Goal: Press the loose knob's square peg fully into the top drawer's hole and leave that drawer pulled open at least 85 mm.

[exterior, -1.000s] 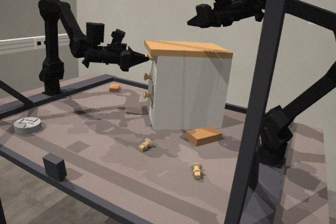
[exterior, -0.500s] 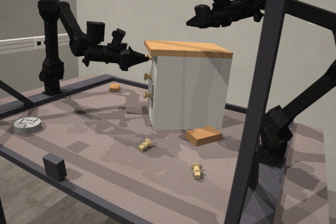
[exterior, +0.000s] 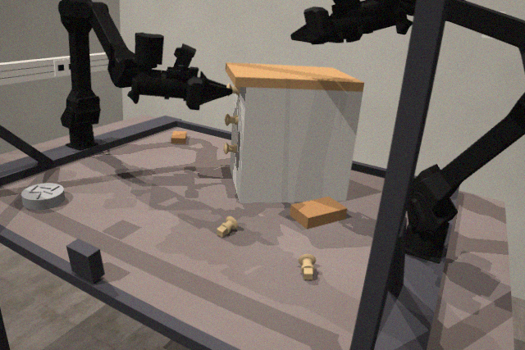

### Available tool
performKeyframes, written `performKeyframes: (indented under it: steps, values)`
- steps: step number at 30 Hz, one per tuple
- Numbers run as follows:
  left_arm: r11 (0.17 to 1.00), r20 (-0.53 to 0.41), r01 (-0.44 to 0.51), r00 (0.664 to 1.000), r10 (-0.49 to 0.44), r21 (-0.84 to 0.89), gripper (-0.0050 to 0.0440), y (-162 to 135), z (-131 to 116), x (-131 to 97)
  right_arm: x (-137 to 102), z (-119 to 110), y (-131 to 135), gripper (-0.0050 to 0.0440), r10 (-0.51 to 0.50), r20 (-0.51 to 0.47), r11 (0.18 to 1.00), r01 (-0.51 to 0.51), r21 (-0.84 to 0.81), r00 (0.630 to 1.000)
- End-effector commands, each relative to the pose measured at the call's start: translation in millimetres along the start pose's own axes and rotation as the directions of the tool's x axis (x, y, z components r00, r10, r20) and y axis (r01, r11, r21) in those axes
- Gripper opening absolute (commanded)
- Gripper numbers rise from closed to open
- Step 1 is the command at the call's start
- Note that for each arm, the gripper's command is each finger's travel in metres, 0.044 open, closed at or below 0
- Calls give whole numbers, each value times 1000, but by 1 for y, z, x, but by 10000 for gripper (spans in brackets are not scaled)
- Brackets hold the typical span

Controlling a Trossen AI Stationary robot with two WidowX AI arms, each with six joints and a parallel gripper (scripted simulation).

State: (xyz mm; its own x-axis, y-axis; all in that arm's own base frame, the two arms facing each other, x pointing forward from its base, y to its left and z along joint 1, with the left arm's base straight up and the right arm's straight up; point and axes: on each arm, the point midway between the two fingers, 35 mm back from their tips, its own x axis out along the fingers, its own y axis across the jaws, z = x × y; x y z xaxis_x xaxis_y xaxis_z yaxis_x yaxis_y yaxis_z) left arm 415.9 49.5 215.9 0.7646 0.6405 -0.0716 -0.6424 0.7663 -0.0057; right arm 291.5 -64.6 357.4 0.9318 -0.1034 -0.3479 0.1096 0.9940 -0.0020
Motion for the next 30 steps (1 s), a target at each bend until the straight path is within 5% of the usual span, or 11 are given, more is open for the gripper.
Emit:
performKeyframes:
  steps: [1, 30]
  values:
    - [1000, 19, 4, 1000, -4, -24, 80, 1, 10, -9, -2, 5, 2, 240, 2, 16, 1000, -2, 1, 1000]
    - [1000, 17, 4, 1000, -4, -24, 80, 0, 8, -31, 12, 18, 20, 240, 2, 34, 1000, -2, 2, 999]
